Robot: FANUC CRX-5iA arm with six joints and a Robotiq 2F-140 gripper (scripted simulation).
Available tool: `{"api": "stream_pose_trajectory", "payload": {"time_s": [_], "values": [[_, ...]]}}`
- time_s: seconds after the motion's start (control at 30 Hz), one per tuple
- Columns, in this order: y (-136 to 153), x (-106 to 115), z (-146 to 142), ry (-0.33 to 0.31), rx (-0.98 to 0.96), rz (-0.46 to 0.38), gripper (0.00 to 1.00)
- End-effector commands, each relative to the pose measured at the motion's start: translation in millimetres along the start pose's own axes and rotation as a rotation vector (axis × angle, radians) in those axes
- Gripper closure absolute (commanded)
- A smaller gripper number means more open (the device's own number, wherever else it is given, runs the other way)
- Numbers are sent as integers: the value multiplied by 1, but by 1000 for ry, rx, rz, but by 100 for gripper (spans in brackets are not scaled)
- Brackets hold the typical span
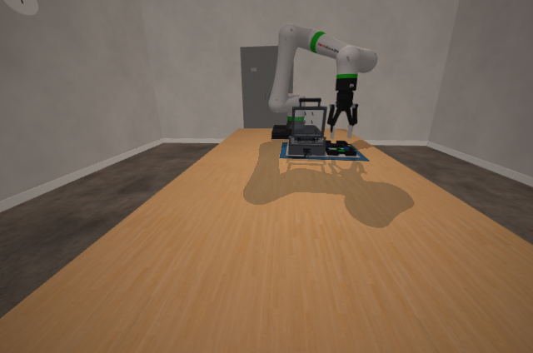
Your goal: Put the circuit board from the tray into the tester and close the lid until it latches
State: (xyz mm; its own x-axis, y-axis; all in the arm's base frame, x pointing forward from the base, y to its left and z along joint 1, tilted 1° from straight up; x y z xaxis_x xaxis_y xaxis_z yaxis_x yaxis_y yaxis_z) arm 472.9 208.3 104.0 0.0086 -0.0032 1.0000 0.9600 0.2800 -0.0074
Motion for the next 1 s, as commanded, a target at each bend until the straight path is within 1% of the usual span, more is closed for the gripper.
{"api": "stream_pose_trajectory", "payload": {"time_s": [0.0,0.97], "values": [[0,0,0,0,0,0,42],[7,0,-4,0,0,0,42]]}}
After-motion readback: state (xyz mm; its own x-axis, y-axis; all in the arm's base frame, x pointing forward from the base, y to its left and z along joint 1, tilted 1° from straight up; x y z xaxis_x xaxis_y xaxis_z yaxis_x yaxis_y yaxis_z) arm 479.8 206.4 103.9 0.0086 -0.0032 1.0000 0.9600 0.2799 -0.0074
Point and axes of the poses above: the point where the finger pads meet when closed, its own x axis back along the fingers, its own z axis across the jaws, y = z × x, the point moved 5 cm from there along x, back along the fingers, and after that the axes turned 4 degrees about x, right-handed, at the moved point
